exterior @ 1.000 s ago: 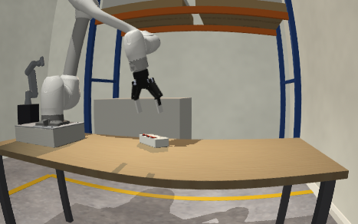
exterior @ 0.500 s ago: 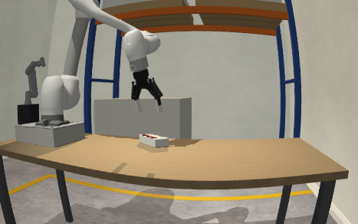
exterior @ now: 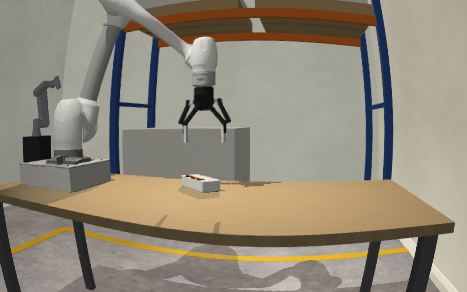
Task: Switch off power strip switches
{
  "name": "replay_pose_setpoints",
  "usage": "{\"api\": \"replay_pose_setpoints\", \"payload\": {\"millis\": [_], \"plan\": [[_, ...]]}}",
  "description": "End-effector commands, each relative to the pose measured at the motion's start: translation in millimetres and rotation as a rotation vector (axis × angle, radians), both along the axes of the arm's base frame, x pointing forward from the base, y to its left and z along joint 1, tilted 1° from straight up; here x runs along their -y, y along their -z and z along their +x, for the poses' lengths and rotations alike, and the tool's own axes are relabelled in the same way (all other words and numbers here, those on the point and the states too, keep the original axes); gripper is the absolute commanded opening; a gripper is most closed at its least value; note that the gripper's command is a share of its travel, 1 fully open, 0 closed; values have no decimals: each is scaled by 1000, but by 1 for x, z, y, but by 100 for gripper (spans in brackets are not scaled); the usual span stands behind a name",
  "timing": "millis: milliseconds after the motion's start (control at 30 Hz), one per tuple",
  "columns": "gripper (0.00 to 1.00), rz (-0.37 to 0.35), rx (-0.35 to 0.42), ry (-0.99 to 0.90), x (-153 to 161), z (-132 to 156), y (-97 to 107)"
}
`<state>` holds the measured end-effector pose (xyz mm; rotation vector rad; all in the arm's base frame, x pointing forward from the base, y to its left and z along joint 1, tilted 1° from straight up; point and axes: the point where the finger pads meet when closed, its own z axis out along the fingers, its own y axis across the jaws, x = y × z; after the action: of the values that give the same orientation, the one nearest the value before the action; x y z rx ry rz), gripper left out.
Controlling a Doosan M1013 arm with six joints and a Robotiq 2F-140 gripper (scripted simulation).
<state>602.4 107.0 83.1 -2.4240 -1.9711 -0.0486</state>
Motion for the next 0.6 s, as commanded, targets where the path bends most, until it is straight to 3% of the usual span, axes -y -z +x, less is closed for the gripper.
{"api": "replay_pose_setpoints", "payload": {"millis": [0,467,567], "plan": [[100,-25,-20,-45,-5,1,0],[100,-25,-20,-47,-5,1,1],[100,-25,-18,-140,0,-3,7]]}}
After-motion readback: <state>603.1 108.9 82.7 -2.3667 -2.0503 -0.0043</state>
